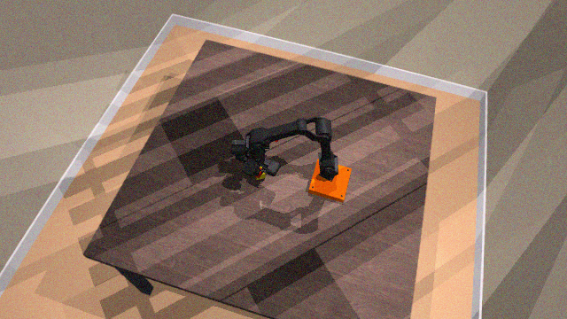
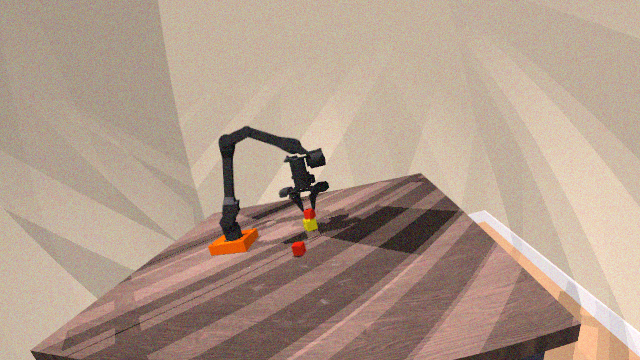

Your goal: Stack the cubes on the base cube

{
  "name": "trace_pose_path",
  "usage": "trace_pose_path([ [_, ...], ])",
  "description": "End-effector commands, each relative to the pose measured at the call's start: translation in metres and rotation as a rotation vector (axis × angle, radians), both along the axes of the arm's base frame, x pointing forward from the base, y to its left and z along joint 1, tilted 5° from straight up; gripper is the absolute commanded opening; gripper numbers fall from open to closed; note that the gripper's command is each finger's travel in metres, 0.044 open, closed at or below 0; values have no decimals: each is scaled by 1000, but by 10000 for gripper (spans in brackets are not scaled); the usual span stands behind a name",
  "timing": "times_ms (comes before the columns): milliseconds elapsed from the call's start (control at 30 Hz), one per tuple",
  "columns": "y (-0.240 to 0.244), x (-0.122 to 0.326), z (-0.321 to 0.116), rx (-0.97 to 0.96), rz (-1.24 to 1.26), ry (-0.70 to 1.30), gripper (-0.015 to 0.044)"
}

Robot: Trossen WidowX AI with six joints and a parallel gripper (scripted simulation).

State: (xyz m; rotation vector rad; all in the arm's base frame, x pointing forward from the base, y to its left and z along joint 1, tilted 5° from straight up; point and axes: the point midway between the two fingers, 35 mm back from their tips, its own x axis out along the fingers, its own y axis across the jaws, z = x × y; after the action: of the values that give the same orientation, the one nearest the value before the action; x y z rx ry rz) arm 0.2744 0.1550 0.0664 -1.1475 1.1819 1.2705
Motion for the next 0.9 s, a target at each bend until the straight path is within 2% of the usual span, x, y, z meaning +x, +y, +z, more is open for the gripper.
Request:
trace_pose_path([
  [0, 0, 1, 8, 3, 2, -6, 205],
  [333, -1, 2, 21, 3, 2, -6, 205],
  [400, -4, 2, 18, 1, -7, -3, 257],
  [433, -7, 4, 18, -1, -14, -2, 265],
  [867, -88, 32, 24, -19, -69, 4, 265],
])
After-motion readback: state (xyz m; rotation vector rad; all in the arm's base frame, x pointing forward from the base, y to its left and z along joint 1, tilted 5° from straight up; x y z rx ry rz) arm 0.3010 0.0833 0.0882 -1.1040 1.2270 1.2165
